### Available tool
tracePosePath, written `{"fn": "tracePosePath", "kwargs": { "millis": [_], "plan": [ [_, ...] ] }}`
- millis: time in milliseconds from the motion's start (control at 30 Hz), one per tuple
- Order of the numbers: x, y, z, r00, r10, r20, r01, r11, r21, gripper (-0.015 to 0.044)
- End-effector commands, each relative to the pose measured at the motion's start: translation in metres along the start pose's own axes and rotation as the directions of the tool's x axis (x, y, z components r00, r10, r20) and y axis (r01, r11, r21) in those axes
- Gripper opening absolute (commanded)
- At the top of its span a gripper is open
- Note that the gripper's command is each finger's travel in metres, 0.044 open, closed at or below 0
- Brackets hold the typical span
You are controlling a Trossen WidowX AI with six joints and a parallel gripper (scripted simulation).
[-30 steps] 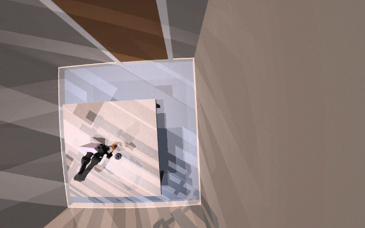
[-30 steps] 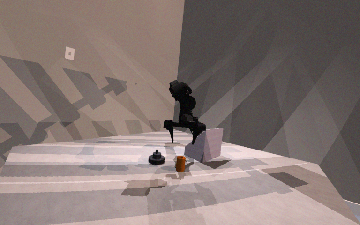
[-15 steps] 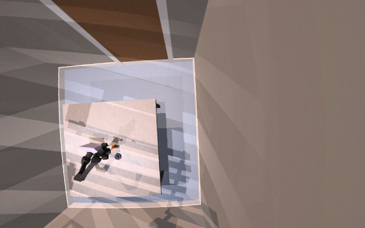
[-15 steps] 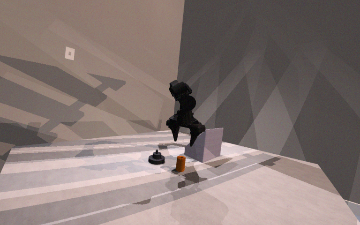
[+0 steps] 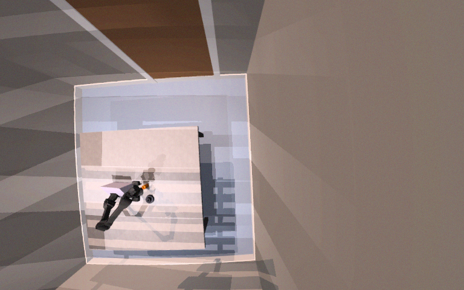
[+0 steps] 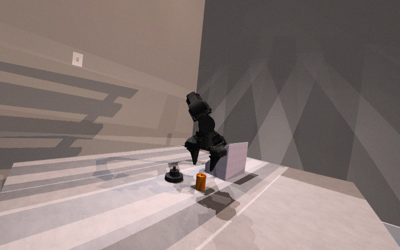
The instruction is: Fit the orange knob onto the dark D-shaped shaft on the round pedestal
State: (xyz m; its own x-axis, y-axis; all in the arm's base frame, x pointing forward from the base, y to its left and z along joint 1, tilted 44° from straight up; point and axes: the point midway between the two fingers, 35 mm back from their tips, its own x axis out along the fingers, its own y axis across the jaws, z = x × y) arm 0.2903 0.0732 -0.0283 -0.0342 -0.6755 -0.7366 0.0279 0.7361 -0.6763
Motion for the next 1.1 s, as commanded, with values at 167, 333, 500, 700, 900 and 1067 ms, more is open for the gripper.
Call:
{"fn": "tracePosePath", "kwargs": {
  "millis": [167, 333, 500, 700, 900, 1067],
  "plan": [
    [0.017, -0.001, 0.0, 1.0, -0.004, 0.002, 0.004, 1.0, -0.004, 0.044],
    [0.024, 0.0, 0.001, 1.0, -0.003, 0.002, 0.003, 1.0, -0.004, 0.044],
    [0.033, 0.0, 0.001, 1.0, -0.003, 0.002, 0.003, 1.0, -0.004, 0.044],
    [0.042, 0.0, 0.002, 1.0, -0.003, 0.002, 0.003, 1.0, -0.004, 0.044],
    [0.052, 0.0, 0.002, 1.0, -0.004, 0.002, 0.004, 1.0, -0.004, 0.044],
    [0.06, 0.0, 0.002, 1.0, -0.004, 0.002, 0.004, 1.0, -0.004, 0.044]
  ]
}}
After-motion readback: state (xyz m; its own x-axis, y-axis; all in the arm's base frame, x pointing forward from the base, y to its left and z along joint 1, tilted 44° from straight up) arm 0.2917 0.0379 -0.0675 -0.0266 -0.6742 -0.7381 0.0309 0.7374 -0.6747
